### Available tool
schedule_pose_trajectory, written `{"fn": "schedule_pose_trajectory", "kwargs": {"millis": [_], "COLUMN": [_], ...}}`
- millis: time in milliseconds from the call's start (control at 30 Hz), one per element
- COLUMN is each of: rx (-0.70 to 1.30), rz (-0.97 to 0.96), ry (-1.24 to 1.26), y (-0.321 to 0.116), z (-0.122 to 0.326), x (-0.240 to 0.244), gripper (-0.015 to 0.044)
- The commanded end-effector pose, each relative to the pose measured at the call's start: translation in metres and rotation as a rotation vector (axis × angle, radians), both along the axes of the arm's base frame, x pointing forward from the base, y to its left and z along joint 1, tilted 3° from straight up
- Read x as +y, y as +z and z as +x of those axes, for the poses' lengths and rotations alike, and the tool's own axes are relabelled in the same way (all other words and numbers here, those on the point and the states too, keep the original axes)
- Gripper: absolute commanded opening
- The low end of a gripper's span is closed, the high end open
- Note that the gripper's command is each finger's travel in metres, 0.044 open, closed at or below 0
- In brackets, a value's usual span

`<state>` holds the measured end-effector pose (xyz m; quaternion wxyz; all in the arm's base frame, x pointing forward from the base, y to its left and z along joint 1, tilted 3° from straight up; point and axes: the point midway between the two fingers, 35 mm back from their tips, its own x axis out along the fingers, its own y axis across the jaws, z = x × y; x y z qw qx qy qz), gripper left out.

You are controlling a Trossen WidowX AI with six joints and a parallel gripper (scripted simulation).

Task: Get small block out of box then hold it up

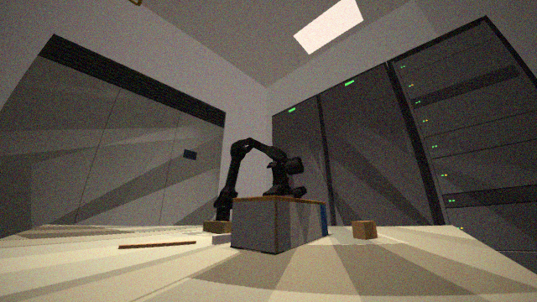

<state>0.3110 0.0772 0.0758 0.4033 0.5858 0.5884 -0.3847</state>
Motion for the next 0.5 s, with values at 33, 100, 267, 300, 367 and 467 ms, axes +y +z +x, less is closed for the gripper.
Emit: {"fn": "schedule_pose_trajectory", "kwargs": {"millis": [33, 100, 267, 300, 367, 467], "rx": [0.0, 0.0, 0.0, 0.0, 0.0, -0.005], "rz": [0.005, 0.004, 0.0, 0.0, 0.0, 0.0], "ry": [-0.004, -0.003, 0.001, 0.001, 0.001, -0.004], "y": [0.003, 0.014, 0.06, 0.062, 0.062, 0.058], "z": [0.0, 0.001, 0.0, 0.0, 0.0, 0.002], "x": [0.004, 0.003, -0.002, -0.002, -0.002, -0.001], "gripper": [0.04, 0.04, 0.04, 0.04, 0.04, 0.04]}}
